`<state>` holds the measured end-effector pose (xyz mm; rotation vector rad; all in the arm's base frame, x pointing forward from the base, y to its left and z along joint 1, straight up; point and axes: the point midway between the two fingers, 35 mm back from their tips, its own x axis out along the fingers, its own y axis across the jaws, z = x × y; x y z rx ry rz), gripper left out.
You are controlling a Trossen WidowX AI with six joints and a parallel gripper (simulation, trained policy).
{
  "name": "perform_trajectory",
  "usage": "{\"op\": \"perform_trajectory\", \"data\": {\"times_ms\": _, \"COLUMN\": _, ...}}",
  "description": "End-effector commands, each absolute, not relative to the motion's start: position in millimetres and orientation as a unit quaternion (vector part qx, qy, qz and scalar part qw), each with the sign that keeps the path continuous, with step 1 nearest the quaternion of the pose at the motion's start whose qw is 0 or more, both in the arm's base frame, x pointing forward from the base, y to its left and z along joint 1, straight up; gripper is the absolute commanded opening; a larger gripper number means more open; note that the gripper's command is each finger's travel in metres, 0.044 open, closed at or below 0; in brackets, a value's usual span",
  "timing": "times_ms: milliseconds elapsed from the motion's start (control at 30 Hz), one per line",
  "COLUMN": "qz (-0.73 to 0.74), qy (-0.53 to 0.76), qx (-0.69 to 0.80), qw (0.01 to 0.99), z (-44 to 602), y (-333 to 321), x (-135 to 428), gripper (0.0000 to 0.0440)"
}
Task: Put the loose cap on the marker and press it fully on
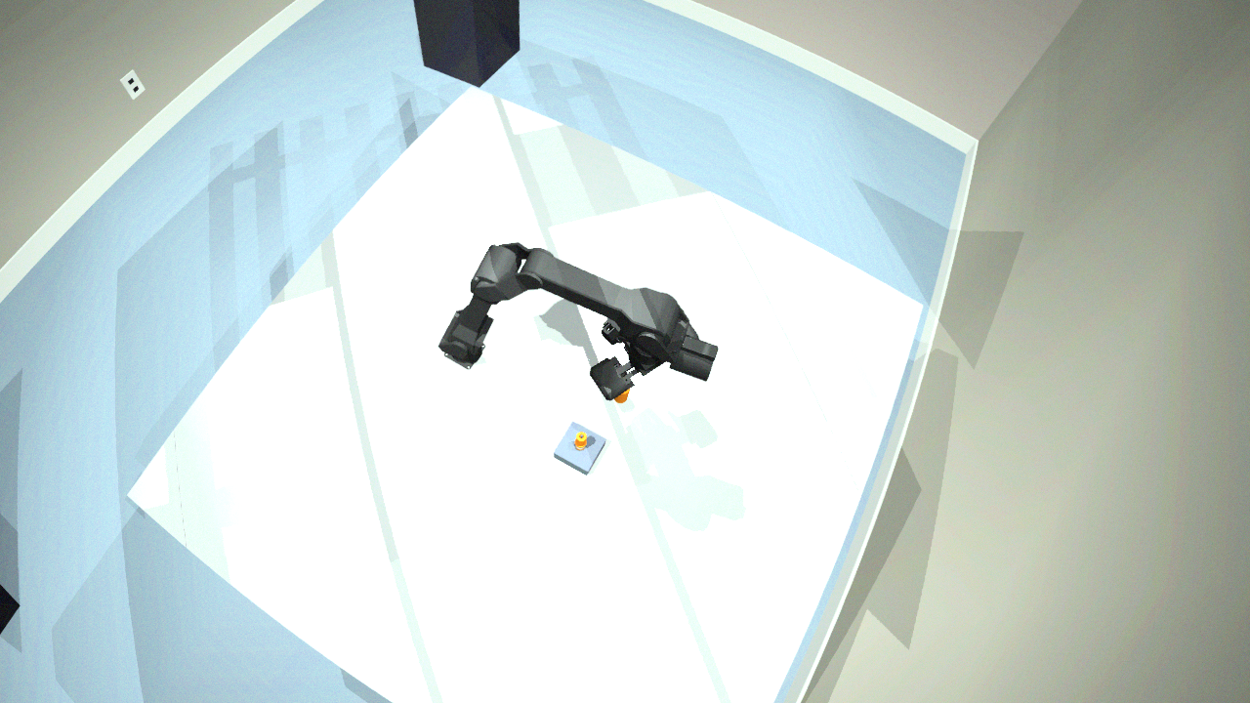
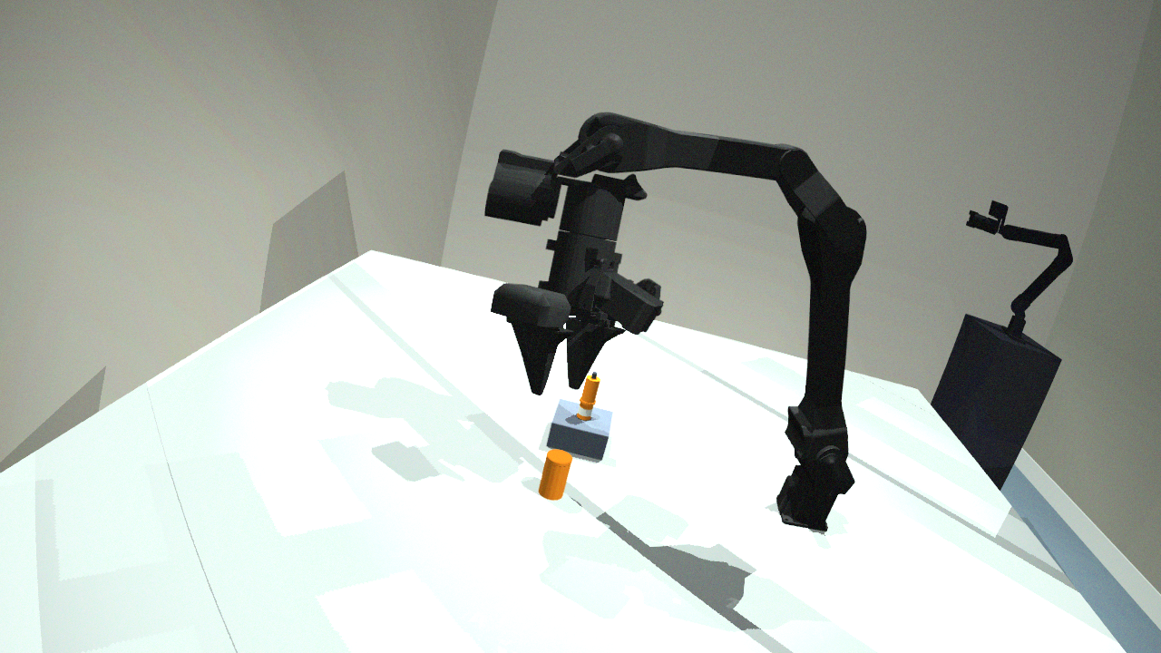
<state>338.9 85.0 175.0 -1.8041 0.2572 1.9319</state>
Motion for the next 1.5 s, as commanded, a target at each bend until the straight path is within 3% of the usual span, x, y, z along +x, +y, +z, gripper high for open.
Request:
{"op": "perform_trajectory", "data": {"times_ms": 0, "qz": 0.718, "qy": 0.106, "qx": -0.650, "qw": 0.227, "z": 164, "y": 80, "x": 336, "gripper": 0.0318}}
{"op": "perform_trajectory", "data": {"times_ms": 1233, "qz": 0.767, "qy": 0.121, "qx": -0.622, "qw": 0.101, "z": 68, "y": 74, "x": 322, "gripper": 0.0276}}
{"op": "perform_trajectory", "data": {"times_ms": 1467, "qz": 0.763, "qy": 0.113, "qx": -0.631, "qw": 0.082, "z": 60, "y": 74, "x": 320, "gripper": 0.0221}}
